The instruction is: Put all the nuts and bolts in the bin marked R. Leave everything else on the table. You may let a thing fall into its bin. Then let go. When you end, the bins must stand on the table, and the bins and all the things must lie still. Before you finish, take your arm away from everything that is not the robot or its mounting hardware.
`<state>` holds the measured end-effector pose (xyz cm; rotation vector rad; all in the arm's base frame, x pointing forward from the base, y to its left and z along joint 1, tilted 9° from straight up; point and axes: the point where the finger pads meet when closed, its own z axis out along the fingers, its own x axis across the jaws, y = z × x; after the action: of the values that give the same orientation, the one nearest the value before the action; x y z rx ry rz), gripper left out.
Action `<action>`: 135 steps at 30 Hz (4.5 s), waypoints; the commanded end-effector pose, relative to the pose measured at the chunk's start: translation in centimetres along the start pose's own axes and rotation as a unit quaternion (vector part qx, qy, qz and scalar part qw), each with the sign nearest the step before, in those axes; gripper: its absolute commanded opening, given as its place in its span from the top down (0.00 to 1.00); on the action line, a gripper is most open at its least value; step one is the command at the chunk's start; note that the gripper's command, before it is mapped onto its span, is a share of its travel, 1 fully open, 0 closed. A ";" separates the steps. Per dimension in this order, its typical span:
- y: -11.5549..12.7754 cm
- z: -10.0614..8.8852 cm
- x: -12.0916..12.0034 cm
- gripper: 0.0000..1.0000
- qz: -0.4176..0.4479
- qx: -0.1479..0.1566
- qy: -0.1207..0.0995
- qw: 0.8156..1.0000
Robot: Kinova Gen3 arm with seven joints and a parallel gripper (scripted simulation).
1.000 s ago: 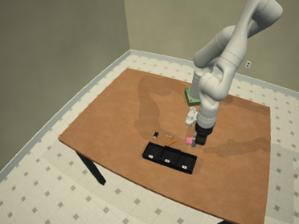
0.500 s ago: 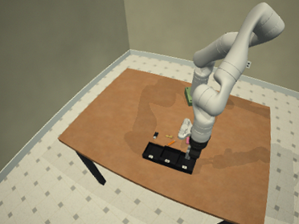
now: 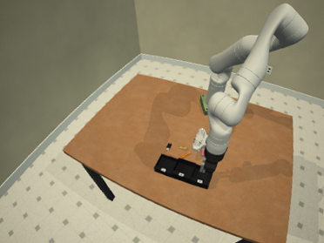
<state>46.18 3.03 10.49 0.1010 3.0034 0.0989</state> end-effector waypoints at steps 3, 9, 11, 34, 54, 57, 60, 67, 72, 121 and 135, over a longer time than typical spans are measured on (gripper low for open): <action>0.1 -0.1 0.0 0.66 0.000 0.000 -0.001 1.000; 0.2 -0.1 0.0 0.66 0.000 0.000 -0.001 1.000; 0.2 -0.1 0.0 0.66 0.000 0.000 -0.001 1.000; 0.2 3.7 0.0 0.66 0.000 0.000 -0.001 1.000; 0.1 5.1 0.0 0.66 0.000 0.000 -0.001 1.000; 0.1 5.1 0.0 0.36 0.000 0.000 -0.001 1.000; 0.1 5.1 0.0 0.36 0.000 0.000 -0.001 1.000; 0.1 5.1 0.0 0.36 0.000 0.000 -0.001 1.000; 0.1 5.1 0.0 0.36 0.000 0.000 -0.001 1.000; -1.7 -0.1 1.7 0.38 -0.036 0.000 -0.001 0.999; -9.1 -0.4 8.3 0.38 -0.036 0.000 -0.001 0.999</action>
<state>37.76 -4.74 8.89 -0.0433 3.0090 0.0766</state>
